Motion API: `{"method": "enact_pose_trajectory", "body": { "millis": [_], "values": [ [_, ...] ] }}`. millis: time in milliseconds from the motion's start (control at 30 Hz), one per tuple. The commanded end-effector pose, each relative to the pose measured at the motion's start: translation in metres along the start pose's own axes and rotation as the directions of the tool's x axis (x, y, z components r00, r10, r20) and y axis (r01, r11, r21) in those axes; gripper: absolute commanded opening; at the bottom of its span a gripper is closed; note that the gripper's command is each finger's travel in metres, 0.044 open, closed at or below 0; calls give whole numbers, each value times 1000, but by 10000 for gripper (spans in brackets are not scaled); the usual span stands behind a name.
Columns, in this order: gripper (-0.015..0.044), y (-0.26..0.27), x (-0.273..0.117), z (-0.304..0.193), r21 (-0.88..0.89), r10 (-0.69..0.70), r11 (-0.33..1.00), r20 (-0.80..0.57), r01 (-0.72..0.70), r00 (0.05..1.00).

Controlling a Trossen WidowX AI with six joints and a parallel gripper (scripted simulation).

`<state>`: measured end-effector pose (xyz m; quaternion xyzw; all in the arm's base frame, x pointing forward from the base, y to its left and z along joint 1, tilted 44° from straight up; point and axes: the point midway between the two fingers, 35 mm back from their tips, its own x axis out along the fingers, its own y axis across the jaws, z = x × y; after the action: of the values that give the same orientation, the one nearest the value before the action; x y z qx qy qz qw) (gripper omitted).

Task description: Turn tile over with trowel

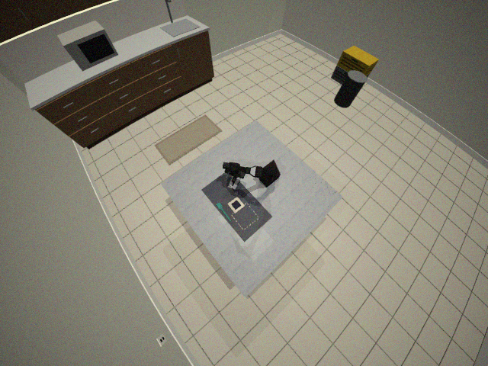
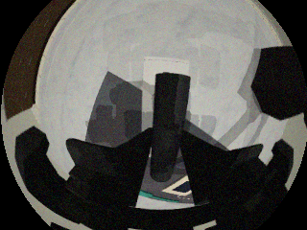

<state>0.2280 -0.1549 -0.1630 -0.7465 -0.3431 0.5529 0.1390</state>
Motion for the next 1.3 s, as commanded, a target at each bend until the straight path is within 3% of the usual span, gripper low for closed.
{"method": "enact_pose_trajectory", "body": {
  "millis": [0, 500, 700, 900, 1267],
  "values": [
    [130, 0, 0, -1, 128, -1, 992, -4, 1, 1000],
    [130, 0, 0, -1, 530, -1, 848, -4, 3, 1000],
    [130, 0, 0, -1, 534, -1, 846, -4, 3, 1000],
    [270, 0, 0, -1, 534, -1, 846, -4, 3, 1000],
    [270, 0, 0, -1, 534, -1, 846, -4, 3, 1000]
  ]
}}
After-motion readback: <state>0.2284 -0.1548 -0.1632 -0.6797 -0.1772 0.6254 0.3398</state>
